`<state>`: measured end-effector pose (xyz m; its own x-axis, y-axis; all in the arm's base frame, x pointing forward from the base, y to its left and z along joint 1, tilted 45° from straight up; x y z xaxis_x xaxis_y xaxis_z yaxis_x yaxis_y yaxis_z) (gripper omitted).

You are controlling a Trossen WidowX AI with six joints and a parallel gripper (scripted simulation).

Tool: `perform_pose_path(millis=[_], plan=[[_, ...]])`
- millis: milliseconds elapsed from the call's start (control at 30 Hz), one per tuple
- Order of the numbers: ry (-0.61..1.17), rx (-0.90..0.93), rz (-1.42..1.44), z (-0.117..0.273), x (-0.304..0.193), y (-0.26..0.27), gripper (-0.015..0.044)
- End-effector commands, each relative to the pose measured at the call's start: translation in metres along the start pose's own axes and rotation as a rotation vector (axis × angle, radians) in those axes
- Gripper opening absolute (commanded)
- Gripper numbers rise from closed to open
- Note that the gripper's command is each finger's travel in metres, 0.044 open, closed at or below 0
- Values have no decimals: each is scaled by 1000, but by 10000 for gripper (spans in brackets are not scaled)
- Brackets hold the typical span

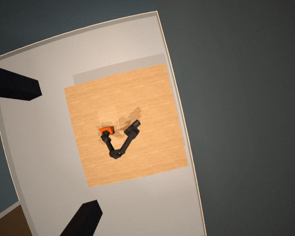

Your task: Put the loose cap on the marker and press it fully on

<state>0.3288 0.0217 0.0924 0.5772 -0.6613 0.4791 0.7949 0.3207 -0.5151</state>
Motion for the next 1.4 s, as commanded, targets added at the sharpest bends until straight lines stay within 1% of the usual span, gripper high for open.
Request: perform_pose_path(millis=[0, 200, 300, 900, 1367], plan=[[3, 8, 419, 14, 1, -2, 230], [6, 7, 1011, 27, 1, -5, 72], [6, 7, 1077, 28, 1, -5, 0], [6, 7, 1077, 27, 1, -5, 0], [6, 7, 1076, 8, 1, -5, 0]])
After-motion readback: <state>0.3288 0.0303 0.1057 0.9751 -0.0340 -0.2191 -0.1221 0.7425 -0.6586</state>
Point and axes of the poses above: the point midway between the two fingers, 35 mm back from their tips, its own z axis back along the fingers, its own y axis across the jaws, x = y × z, the point moved 10 cm from there along z, back along the fingers, and after that the axes turned 15 degrees about z, right-handed, at the moved point
